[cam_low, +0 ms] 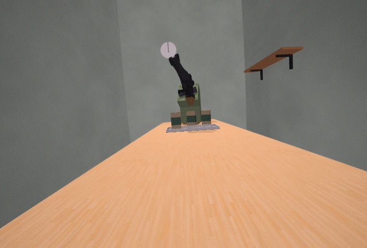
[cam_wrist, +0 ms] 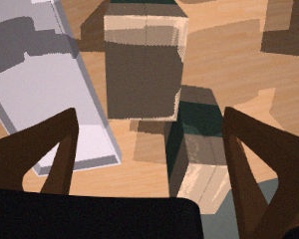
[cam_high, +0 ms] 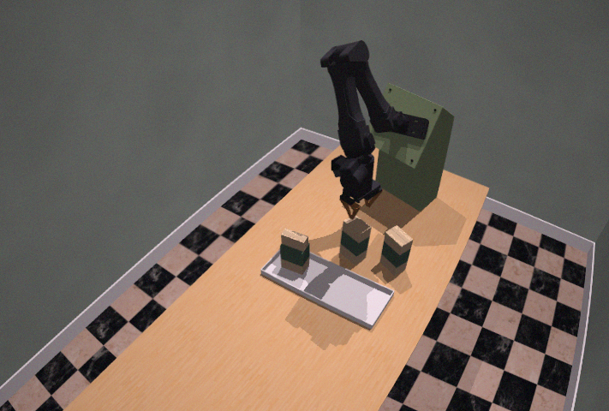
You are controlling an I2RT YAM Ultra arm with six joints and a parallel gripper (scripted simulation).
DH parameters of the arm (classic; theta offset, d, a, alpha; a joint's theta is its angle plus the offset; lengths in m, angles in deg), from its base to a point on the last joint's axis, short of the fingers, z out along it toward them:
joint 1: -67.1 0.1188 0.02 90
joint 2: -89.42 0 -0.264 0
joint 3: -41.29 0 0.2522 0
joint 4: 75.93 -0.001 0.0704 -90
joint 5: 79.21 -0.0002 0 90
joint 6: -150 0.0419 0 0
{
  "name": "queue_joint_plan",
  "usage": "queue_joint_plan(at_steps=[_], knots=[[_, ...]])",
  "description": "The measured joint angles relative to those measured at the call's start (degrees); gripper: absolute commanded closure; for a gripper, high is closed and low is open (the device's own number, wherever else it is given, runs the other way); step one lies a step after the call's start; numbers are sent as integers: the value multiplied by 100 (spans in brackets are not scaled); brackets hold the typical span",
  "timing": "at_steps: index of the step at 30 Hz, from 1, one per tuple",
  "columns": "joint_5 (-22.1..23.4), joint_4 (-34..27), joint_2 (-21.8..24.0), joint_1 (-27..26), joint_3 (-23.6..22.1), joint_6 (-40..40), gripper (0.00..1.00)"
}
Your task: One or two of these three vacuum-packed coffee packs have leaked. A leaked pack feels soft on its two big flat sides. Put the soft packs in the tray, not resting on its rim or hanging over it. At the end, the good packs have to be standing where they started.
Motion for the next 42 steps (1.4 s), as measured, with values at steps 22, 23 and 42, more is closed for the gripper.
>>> queue_joint_plan(at_steps=[22,23,42], knots=[[-603,-22,-719,909,251,-3394,21],[-638,-24,-752,953,262,-3578,21],[-1204,-22,-1360,1709,407,-6815,21]])
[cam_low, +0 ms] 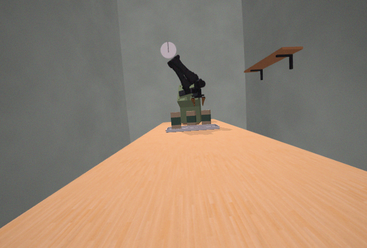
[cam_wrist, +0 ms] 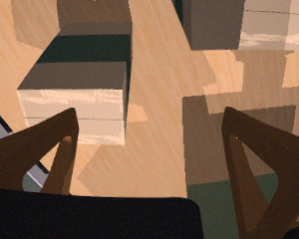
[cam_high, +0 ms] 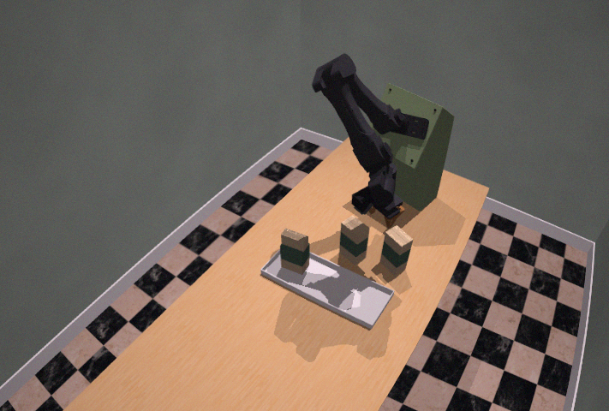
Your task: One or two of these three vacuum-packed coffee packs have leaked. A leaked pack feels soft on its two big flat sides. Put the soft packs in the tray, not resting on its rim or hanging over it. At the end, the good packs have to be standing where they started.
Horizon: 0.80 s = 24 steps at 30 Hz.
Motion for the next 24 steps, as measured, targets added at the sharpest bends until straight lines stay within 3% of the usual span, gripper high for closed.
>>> queue_joint_plan(at_steps=[24], knots=[[-741,11,-750,957,131,-4135,21]])
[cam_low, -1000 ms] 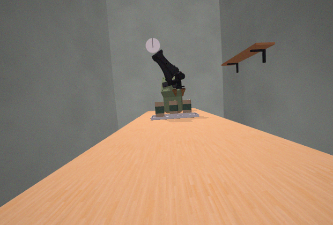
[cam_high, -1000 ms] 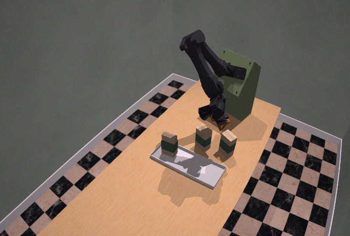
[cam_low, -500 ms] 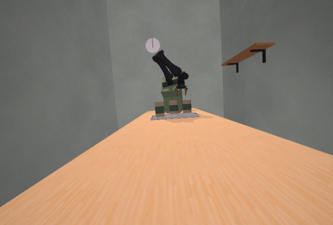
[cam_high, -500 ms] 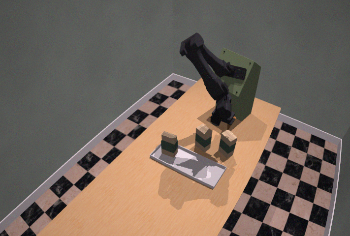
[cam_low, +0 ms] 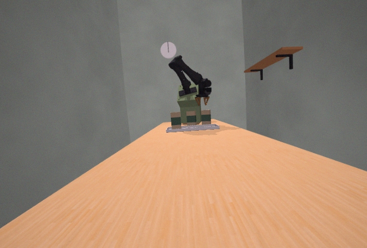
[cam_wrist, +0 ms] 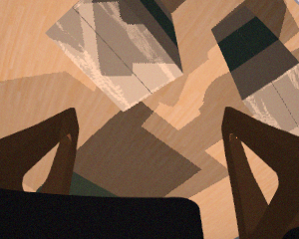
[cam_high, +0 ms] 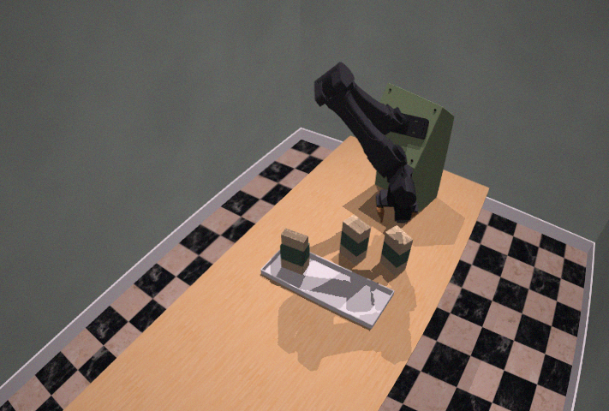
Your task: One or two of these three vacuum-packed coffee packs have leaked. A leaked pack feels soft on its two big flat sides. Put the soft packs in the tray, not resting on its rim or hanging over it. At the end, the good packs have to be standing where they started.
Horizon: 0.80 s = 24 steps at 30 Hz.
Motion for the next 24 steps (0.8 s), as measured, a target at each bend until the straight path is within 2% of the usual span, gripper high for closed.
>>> queue_joint_plan(at_steps=[15,24], knots=[[-413,42,-378,503,114,-2371,21],[-479,101,-391,581,111,-3075,21]])
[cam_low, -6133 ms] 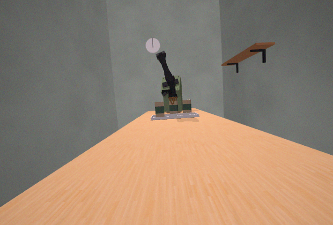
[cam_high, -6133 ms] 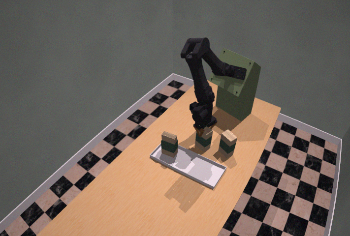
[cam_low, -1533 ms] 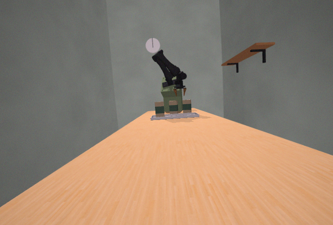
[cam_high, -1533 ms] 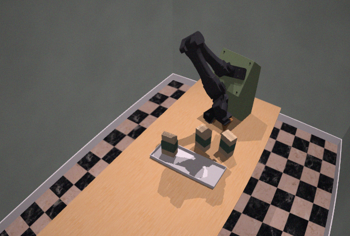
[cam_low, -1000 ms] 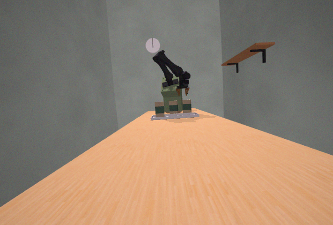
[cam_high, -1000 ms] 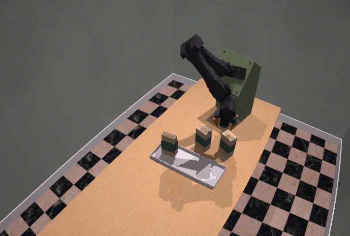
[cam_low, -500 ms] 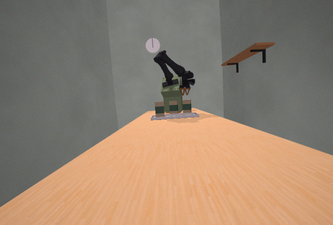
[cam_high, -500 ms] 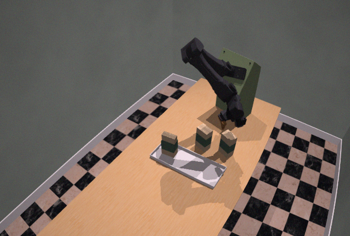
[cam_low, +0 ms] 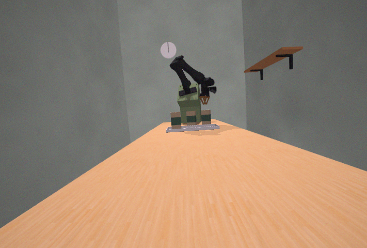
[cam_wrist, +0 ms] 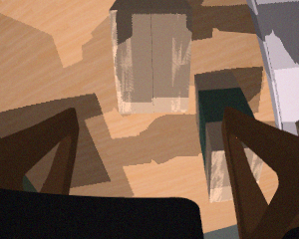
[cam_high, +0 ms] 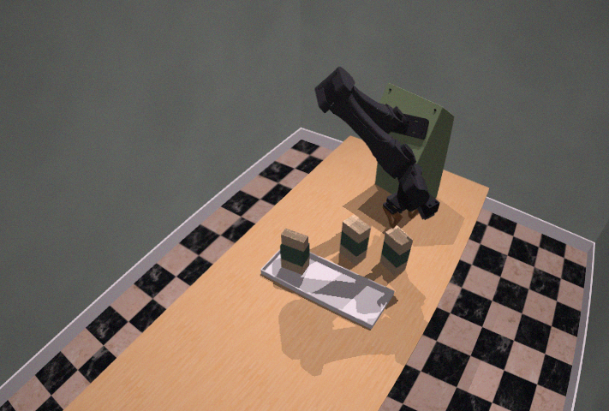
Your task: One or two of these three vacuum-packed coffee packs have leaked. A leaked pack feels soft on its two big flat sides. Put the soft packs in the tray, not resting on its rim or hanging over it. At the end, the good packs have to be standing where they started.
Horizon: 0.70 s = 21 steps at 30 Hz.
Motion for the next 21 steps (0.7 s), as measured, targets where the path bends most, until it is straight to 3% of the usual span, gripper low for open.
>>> queue_joint_plan(at_steps=[21], knots=[[0,42,0,0,0,-153,21]])
